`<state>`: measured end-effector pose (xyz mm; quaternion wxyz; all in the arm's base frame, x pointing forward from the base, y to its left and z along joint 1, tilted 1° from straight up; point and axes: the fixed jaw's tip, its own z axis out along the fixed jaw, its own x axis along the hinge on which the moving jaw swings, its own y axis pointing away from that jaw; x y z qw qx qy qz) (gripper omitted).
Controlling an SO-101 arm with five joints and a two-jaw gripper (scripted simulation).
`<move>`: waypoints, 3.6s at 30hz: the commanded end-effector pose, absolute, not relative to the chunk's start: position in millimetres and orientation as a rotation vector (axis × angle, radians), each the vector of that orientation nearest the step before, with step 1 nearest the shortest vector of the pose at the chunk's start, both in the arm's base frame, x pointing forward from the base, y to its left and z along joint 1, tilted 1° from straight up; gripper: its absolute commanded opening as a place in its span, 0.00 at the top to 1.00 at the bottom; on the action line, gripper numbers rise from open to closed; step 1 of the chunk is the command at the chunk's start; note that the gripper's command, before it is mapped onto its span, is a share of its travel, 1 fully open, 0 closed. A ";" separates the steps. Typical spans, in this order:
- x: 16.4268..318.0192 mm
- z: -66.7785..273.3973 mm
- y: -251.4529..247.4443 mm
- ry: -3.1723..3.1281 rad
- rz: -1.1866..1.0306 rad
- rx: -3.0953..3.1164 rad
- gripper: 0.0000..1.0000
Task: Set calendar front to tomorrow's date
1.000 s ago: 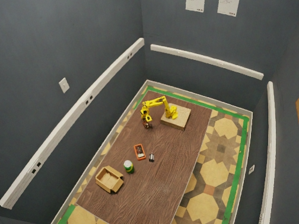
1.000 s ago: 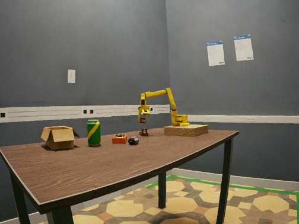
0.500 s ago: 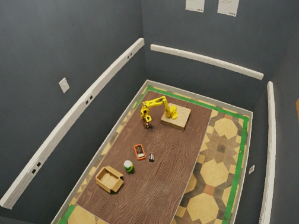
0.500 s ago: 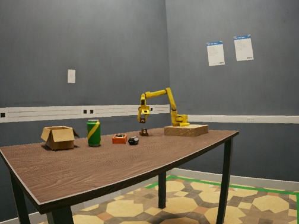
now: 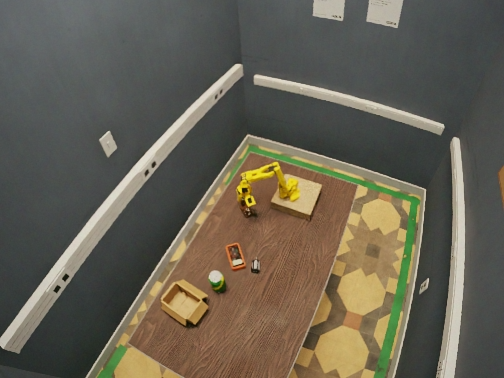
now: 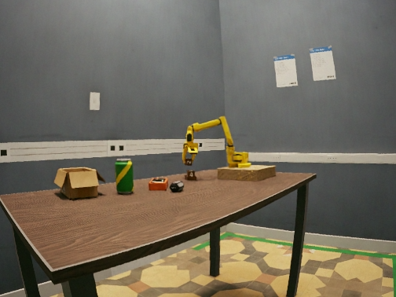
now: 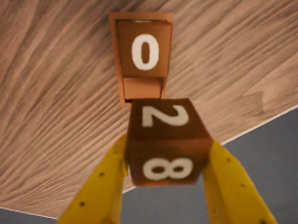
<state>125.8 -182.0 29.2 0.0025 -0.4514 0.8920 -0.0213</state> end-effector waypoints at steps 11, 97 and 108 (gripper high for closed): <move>116.6 10.8 -173.7 2.831 0.056 -1.374 1.00; 118.6 3.9 -179.6 2.814 0.056 -1.407 1.00; 117.6 -1.3 -178.3 2.813 0.056 -1.409 1.00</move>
